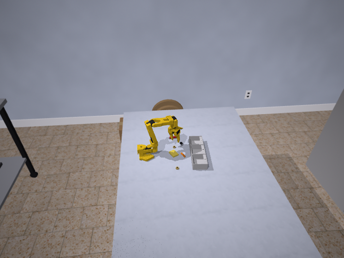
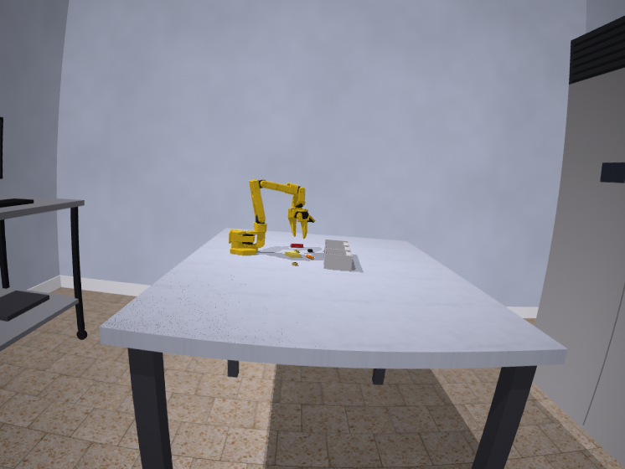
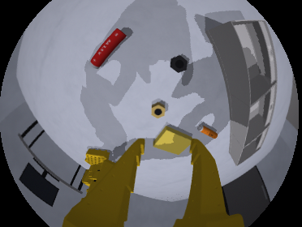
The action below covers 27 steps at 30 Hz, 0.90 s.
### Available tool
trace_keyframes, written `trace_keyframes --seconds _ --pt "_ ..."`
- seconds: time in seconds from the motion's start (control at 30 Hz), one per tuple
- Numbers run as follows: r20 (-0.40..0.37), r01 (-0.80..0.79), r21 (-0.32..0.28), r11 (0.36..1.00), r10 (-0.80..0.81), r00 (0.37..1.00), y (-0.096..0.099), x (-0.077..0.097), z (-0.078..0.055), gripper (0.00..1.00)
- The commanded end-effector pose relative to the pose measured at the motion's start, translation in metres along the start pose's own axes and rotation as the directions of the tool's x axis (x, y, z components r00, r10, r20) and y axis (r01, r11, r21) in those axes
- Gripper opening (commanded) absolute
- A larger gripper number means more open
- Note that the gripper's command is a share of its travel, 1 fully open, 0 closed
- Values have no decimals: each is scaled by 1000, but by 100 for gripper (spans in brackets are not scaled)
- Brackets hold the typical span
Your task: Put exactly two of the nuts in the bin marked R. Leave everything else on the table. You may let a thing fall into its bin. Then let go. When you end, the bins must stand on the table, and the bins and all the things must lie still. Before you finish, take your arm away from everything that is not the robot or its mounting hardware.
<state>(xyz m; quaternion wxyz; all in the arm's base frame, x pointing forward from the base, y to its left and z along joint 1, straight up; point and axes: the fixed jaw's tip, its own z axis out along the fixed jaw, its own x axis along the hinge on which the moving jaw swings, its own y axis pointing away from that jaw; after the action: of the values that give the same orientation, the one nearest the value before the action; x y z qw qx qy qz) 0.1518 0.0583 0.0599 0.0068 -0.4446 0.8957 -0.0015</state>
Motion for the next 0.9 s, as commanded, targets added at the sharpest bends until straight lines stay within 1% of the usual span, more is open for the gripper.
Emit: trace_keyframes --seconds 0.0,0.23,0.4,0.6,0.67,0.87 --pt "18 18 10 1000 -18 1000 1 -1 -4 23" --pt "18 18 10 1000 -18 1000 1 -1 -4 23" --pt "18 18 10 1000 -18 1000 0 -1 -1 23" --pt "18 18 10 1000 -18 1000 0 -3 7 23" --pt "18 18 10 1000 -18 1000 0 -3 7 23" --pt "18 18 10 1000 -18 1000 -1 -3 18 23"
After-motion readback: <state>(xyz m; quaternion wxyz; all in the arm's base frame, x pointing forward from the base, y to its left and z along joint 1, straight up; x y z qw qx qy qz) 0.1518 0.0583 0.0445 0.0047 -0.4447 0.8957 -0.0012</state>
